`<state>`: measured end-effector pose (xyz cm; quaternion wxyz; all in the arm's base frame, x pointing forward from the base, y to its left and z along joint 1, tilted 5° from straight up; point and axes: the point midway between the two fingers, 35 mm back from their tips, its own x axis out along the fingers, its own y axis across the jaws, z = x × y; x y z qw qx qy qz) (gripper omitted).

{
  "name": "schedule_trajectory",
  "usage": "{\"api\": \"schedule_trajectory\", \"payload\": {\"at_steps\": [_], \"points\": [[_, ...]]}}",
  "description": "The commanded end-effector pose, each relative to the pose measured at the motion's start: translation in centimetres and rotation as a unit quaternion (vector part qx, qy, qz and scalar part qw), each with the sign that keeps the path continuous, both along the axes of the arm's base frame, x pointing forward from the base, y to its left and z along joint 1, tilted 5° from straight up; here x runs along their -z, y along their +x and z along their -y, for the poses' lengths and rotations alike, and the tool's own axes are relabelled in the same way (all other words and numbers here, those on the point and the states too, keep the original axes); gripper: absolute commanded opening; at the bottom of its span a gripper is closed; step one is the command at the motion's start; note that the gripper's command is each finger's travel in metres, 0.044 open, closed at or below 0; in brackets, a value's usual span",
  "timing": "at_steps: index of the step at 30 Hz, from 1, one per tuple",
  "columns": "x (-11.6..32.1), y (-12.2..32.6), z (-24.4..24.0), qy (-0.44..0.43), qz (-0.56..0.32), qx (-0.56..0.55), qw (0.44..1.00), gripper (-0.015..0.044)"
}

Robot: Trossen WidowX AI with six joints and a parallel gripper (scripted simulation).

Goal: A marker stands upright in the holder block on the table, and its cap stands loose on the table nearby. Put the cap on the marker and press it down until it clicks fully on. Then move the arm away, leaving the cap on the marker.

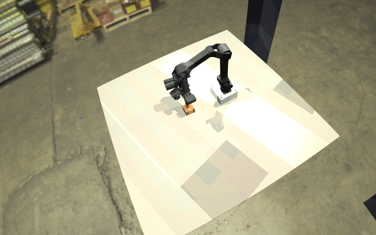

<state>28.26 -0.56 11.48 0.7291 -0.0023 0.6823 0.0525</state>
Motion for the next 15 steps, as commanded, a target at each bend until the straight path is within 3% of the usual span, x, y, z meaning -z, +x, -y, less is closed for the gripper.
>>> {"api": "schedule_trajectory", "payload": {"at_steps": [1, 15], "points": [[0.6, 0.0, 0.0, -0.001, -0.001, -0.002, 1.0, 0.0], [2.6, 0.1, -0.2, 0.0, -0.001, -0.002, 1.0, 0.0]]}}
